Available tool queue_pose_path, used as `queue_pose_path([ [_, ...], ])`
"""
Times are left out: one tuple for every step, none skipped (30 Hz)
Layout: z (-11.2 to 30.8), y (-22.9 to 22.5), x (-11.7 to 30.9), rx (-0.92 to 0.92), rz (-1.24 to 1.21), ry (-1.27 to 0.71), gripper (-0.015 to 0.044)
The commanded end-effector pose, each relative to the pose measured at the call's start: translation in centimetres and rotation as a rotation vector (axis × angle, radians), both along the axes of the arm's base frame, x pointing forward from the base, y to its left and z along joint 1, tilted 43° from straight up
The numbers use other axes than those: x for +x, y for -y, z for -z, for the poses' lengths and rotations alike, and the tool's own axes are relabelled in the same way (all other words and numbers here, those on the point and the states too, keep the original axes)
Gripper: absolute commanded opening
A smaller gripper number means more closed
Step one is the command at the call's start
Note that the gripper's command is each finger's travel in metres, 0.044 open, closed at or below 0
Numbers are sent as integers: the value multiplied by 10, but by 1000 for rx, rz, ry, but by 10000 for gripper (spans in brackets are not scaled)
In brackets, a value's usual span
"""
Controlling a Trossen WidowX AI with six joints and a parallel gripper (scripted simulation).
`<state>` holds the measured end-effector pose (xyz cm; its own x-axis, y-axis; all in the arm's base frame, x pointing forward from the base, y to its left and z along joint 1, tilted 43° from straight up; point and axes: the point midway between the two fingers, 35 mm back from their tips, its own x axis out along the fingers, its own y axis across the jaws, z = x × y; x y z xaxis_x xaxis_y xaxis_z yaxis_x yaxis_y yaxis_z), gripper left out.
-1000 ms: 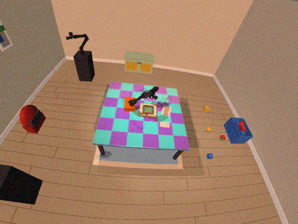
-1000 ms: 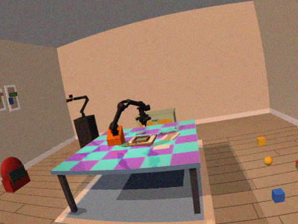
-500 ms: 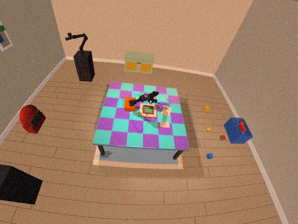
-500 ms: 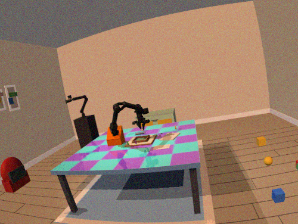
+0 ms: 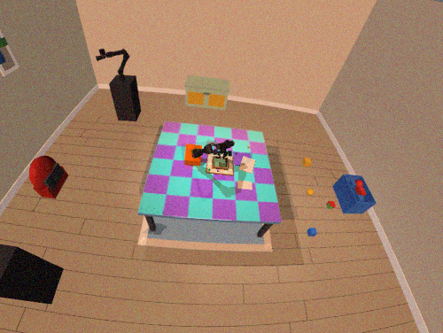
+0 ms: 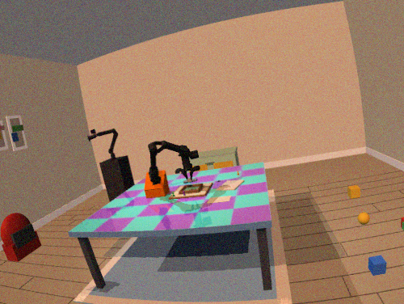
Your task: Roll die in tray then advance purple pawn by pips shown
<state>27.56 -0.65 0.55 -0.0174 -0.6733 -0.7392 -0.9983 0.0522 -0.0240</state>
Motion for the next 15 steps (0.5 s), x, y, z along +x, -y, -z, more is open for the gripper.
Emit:
queue_pose_path([
  [3,4,-5,67,16,-30,0],
  [4,5,-6,99,23,-38,0],
  [6,5,-7,130,29,-45,0],
  [7,6,-8,163,35,-51,0],
  [8,6,-8,195,40,-57,0],
  [9,6,-9,227,45,-61,0],
  [9,6,-9,260,48,-65,0],
  [10,6,-10,292,51,-68,0],
  [11,6,-11,325,54,-70,0],
  [12,6,-11,358,55,-71,0],
  [13,6,-12,391,56,-72,0],
  [13,6,-12,423,56,-71,0],
  [13,6,-12,456,55,-69,0],
  [13,6,-12,488,53,-66,0],
  [14,6,-12,520,50,-62,0],
])
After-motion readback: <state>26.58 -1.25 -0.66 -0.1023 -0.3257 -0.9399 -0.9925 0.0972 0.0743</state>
